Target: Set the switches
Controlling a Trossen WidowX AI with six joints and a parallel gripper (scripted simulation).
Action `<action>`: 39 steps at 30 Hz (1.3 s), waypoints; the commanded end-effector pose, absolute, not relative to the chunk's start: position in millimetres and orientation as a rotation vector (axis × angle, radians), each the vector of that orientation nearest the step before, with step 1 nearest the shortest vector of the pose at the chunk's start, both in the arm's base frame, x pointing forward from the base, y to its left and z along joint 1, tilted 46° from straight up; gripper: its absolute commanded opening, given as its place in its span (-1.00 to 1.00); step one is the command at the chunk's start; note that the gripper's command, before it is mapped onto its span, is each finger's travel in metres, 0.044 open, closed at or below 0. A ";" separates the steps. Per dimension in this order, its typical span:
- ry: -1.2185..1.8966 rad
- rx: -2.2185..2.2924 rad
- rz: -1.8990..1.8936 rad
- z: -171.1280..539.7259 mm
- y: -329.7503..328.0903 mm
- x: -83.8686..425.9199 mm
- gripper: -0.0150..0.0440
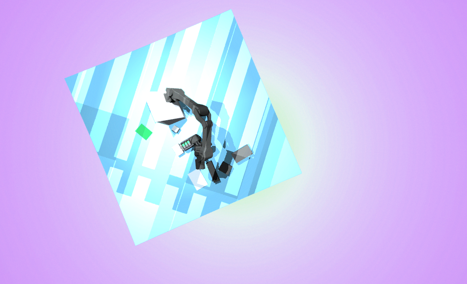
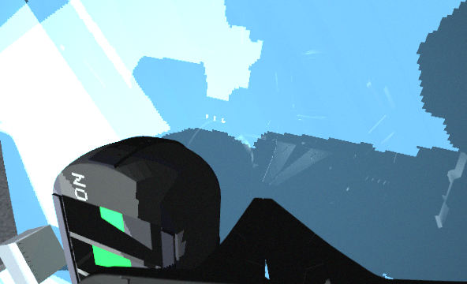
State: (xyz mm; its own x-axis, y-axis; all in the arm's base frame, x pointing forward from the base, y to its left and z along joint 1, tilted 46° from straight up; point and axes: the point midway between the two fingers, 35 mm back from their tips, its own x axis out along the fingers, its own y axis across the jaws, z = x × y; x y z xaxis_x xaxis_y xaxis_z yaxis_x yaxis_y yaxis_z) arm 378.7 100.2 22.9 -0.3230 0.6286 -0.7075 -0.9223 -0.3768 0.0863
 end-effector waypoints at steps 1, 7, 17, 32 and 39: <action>0.596 -0.710 1.871 22.5 101.4 377.9 -0.49; 0.596 -0.710 1.871 22.2 101.0 375.7 -0.49; 0.597 -0.710 1.871 21.7 100.3 371.9 -0.49; 0.597 -0.710 1.871 20.8 99.2 366.0 -0.49; 0.597 -0.709 1.871 19.9 97.7 358.7 -0.49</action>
